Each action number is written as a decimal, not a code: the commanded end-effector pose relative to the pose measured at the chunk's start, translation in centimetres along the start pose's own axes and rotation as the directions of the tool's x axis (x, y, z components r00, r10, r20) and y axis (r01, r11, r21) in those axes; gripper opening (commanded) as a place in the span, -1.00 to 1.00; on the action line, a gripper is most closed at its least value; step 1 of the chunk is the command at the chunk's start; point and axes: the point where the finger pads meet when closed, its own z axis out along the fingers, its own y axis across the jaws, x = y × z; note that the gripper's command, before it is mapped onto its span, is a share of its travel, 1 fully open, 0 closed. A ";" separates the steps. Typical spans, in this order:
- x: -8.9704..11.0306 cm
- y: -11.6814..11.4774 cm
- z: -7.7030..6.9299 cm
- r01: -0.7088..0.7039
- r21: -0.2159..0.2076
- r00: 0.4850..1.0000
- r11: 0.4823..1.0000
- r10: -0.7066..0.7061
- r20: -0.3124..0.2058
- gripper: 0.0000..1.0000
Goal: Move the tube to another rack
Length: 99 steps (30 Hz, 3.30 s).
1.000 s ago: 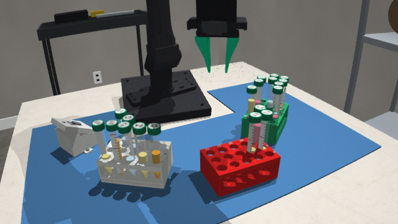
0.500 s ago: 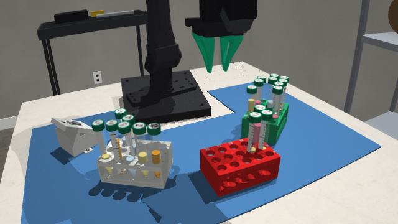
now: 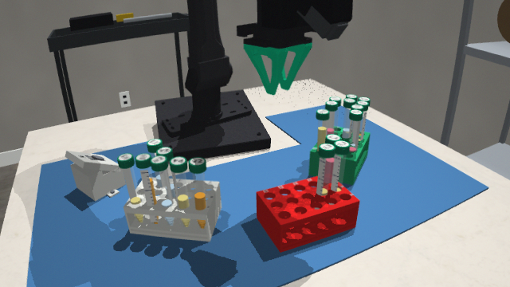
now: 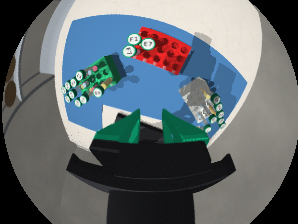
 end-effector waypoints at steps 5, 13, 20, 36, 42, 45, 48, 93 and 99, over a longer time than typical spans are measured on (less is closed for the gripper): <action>-0.1 0.0 -0.3 0.248 0.006 0.969 0.969 -0.249 0.011 -0.40; -1.2 0.0 -0.3 0.391 0.007 0.920 0.920 -0.391 0.010 -0.40; -4.1 0.1 -0.4 0.391 0.007 0.920 0.920 -0.391 0.011 -0.40; -9.0 0.3 -0.8 0.391 0.008 0.920 0.920 -0.391 0.012 -0.40; -8.6 0.2 -0.8 0.391 0.008 0.920 0.920 -0.391 0.012 -0.40; -8.6 0.2 -0.8 0.391 0.008 0.920 0.920 -0.391 0.012 -0.40; -8.5 0.2 -0.4 0.391 0.008 0.920 0.920 -0.391 0.012 -0.40; -8.9 0.1 5.1 0.391 0.008 0.920 0.920 -0.391 0.012 -0.40; -8.8 0.1 5.2 0.391 0.008 0.920 0.920 -0.391 0.012 -0.40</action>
